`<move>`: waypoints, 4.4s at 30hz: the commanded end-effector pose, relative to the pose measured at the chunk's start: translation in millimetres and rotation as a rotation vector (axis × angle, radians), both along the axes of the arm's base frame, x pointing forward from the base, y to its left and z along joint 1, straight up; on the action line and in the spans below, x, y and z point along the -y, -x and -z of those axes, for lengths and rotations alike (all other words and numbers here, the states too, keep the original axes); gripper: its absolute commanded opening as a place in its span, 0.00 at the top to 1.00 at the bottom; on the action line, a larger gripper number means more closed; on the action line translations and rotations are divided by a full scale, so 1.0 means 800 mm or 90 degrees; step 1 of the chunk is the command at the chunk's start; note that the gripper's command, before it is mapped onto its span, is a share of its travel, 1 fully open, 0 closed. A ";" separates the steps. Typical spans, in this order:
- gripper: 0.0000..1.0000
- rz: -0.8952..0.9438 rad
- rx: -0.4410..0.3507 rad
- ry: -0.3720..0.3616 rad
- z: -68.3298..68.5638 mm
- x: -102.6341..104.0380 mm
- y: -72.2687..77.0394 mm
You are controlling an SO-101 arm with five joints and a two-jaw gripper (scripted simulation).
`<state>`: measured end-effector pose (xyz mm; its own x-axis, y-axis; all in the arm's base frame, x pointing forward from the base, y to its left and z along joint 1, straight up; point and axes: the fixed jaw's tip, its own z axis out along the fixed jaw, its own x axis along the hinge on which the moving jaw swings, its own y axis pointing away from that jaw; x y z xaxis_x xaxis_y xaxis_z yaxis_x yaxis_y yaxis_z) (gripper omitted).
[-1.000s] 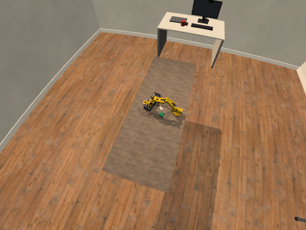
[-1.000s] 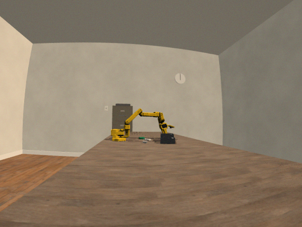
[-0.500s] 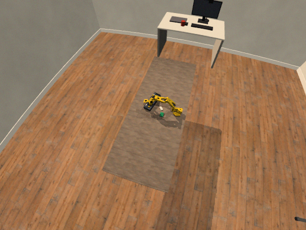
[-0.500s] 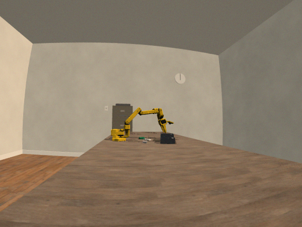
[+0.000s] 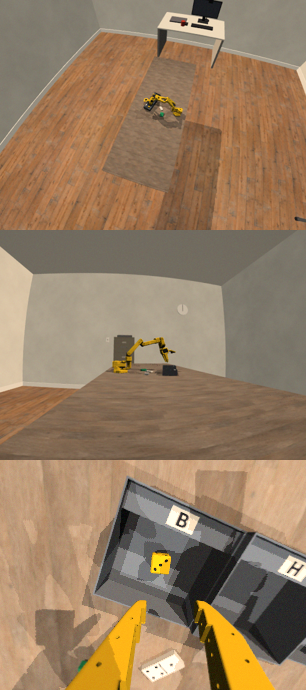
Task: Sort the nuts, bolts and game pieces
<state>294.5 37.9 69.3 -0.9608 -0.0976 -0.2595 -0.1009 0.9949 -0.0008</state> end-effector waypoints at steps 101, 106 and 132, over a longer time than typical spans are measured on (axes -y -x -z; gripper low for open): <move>0.71 0.600 -0.134 -0.079 0.008 0.031 0.134; 0.71 0.600 -0.134 -0.079 0.011 0.031 0.134; 0.71 0.600 -0.134 -0.079 0.059 0.031 0.131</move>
<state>185.3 14.4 23.2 -0.6730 0.7396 -0.0101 0.7395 0.6731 0.0108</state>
